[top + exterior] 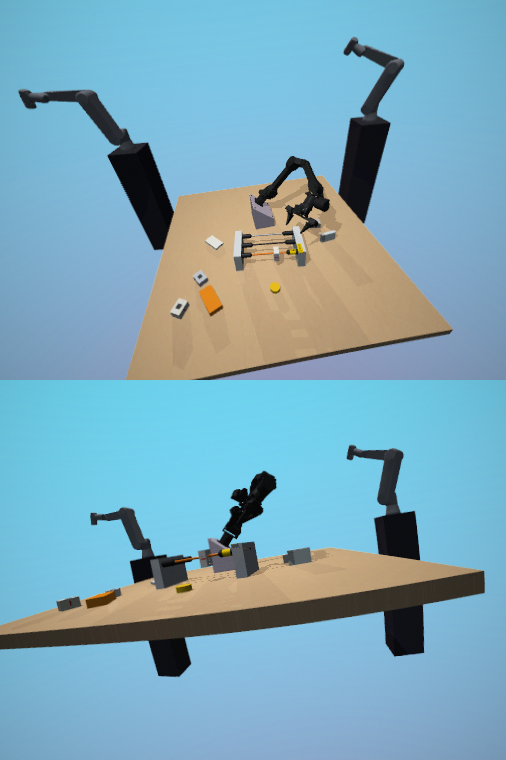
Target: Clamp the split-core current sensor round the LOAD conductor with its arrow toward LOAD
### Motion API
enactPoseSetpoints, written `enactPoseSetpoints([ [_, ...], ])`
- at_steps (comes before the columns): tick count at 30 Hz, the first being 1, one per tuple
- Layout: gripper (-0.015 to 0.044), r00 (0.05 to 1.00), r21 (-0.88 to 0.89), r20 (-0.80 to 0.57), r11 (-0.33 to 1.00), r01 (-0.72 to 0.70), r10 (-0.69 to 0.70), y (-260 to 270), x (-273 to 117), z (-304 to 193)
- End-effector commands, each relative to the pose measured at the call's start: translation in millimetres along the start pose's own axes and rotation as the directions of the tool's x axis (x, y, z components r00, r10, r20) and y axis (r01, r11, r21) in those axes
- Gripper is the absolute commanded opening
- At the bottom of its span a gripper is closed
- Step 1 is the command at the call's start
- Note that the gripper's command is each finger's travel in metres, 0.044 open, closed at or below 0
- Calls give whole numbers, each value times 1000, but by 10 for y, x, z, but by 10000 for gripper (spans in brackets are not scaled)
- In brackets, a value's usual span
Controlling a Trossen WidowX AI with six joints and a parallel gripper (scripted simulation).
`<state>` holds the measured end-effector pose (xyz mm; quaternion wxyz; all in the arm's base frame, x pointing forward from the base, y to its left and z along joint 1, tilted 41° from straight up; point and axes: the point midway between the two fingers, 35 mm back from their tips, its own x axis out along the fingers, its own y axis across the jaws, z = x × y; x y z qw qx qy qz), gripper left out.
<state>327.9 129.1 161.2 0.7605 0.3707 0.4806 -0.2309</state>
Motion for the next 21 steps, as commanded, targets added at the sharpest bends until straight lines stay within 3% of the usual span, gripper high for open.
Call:
enactPoseSetpoints([
  [1,440,1000,0,0,1000,0,0,0,0,0],
  [16,440,1000,-14,-4,1000,3,-3,1,7,2],
  [20,440,995,-291,-90,956,25,-54,9,149,56],
  [21,440,999,-123,-36,992,20,-24,-9,58,3],
])
